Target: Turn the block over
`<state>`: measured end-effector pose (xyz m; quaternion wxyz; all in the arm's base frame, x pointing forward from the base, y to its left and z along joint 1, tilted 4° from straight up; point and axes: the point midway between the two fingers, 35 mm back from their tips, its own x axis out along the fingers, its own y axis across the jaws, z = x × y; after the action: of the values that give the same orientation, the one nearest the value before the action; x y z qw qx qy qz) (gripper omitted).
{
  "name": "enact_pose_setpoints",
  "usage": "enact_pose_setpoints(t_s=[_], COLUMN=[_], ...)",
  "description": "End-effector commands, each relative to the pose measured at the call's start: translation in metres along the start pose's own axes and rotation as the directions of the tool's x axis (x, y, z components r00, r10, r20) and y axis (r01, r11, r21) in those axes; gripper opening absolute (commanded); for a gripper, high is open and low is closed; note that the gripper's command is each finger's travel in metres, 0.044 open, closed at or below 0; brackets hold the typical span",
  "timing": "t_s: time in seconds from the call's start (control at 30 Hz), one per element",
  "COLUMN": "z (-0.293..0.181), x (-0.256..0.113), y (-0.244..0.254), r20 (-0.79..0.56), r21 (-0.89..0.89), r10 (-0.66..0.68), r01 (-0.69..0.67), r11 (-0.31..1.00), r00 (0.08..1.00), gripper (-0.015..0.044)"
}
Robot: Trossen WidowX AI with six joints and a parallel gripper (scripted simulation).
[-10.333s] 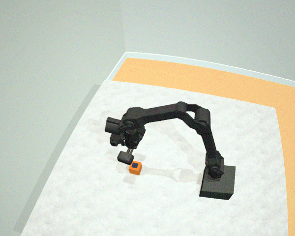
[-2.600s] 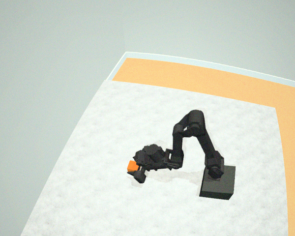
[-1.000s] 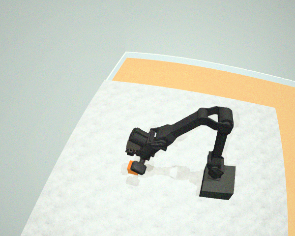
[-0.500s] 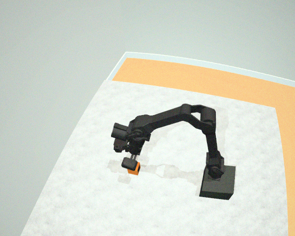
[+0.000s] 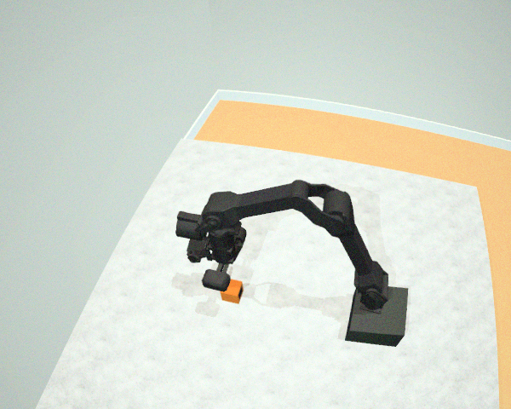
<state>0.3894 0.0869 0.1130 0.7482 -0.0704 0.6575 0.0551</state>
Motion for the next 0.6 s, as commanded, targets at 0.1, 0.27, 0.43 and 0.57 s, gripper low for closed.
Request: enact_pose_setpoints(t_s=[0.1,0.27,0.43,0.57], z=[-0.002,-0.001,-0.001,-0.001], x=[0.031,0.044,0.047,0.053], y=[0.001,0.001,0.001,0.001], r20=[-0.018,-0.018,-0.018,-0.018], r21=[0.006,0.006,0.006,0.006], r10=[0.006,0.006,0.006,0.005], r01=[-0.005,-0.005,-0.005,-0.005], r11=[1.0,1.0,1.0,1.0], r00=[1.0,1.0,1.0,1.0], gripper=[0.044,0.044,0.044,0.044])
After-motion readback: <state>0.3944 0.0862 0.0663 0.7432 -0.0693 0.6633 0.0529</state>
